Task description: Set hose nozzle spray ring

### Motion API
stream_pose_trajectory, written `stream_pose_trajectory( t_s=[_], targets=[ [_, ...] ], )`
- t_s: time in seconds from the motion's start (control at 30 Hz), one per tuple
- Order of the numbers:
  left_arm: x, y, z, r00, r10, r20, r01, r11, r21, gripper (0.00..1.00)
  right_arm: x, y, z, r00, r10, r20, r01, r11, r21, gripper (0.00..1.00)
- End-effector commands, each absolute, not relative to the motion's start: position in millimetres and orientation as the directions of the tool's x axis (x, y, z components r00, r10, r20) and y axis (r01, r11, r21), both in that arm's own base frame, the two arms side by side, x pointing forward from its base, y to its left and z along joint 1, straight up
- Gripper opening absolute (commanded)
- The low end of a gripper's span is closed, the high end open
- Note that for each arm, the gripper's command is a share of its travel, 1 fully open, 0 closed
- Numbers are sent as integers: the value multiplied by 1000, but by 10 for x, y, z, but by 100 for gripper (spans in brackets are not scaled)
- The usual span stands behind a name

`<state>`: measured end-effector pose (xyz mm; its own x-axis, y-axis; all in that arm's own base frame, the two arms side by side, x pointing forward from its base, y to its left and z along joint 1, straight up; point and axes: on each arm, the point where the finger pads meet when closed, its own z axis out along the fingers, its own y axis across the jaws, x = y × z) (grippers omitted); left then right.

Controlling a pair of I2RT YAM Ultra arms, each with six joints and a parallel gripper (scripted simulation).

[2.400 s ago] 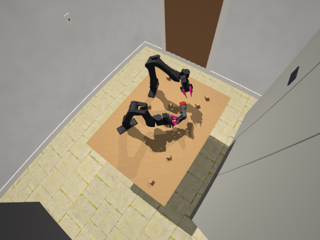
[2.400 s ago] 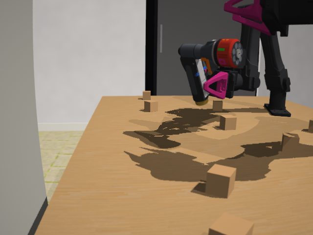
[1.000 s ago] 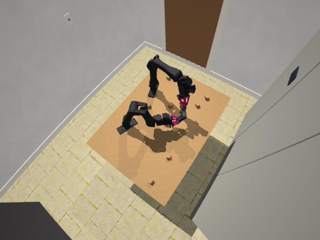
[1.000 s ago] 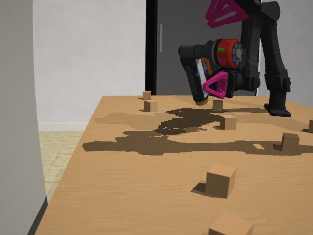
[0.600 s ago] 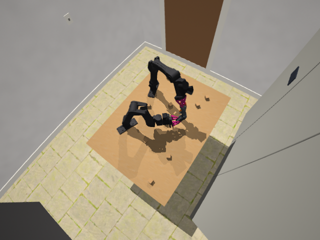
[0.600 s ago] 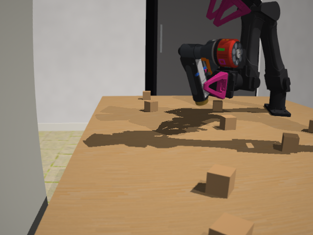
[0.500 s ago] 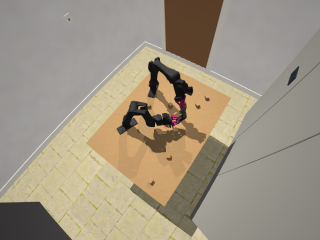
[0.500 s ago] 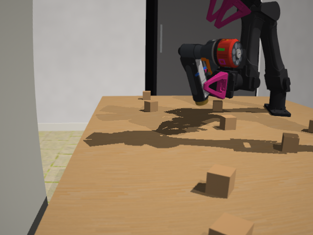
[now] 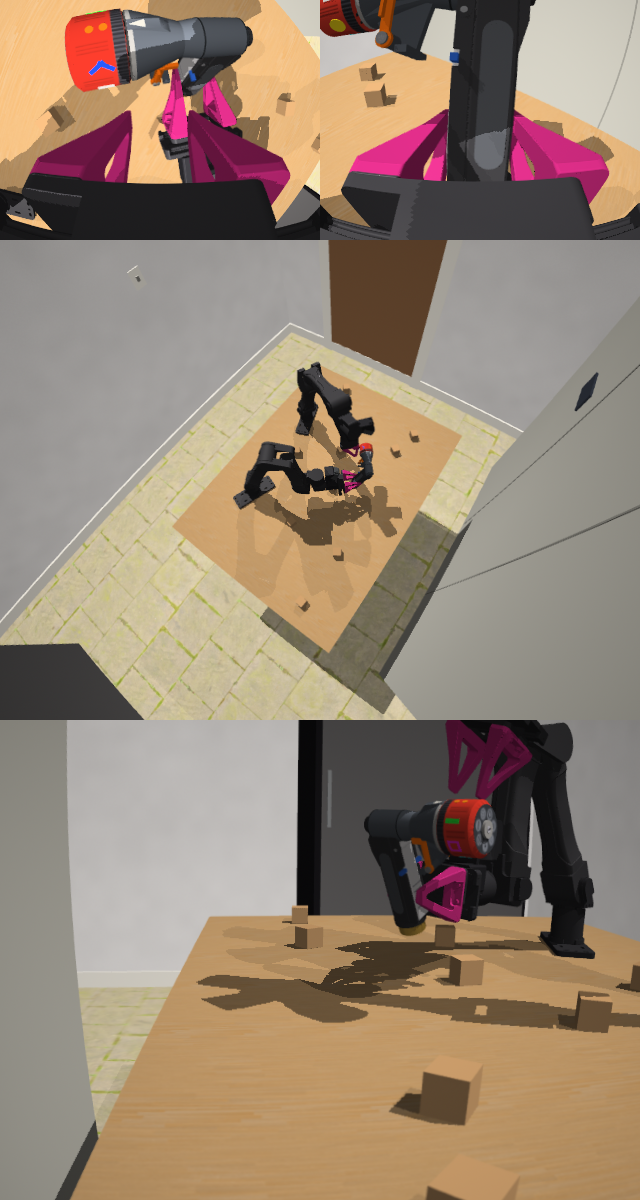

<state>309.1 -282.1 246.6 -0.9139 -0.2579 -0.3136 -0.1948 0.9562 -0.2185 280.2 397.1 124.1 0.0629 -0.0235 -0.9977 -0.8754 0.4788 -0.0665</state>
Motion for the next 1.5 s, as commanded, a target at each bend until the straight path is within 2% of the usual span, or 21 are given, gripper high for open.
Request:
stream_pose_trajectory(
  t_s=[0.0,0.3,0.43,0.57,0.73,0.8,1.47],
  targets=[
    [3055,-2750,2596,-880,-325,-346,-282,944,-169,37,2805,3936,1566,118,56,-991,-868,490,-76,36],
    [3049,-2811,2822,-876,-325,-357,-242,936,-257,37,2805,3936,1566,118,56,-991,-868,490,-76,36],
    [3111,-2865,2607,-887,-313,-338,-253,944,-210,37,2805,3936,1566,118,56,-991,-868,490,-76,36],
    [3115,-2854,2889,-862,-344,-373,-242,925,-294,37,2805,3936,1566,118,56,-991,-868,490,-76,36],
    [3132,-2848,2894,-860,-344,-377,-240,925,-296,37,2805,3936,1566,118,56,-991,-868,490,-76,36],
    [3106,-2806,2652,-878,-319,-356,-246,940,-235,37,2805,3936,1566,118,56,-991,-868,490,-76,36],
    [3228,-2861,2421,-876,-320,-362,-242,939,-246,37,2805,3936,1566,118,56,-991,-868,490,-76,36]
  ],
)
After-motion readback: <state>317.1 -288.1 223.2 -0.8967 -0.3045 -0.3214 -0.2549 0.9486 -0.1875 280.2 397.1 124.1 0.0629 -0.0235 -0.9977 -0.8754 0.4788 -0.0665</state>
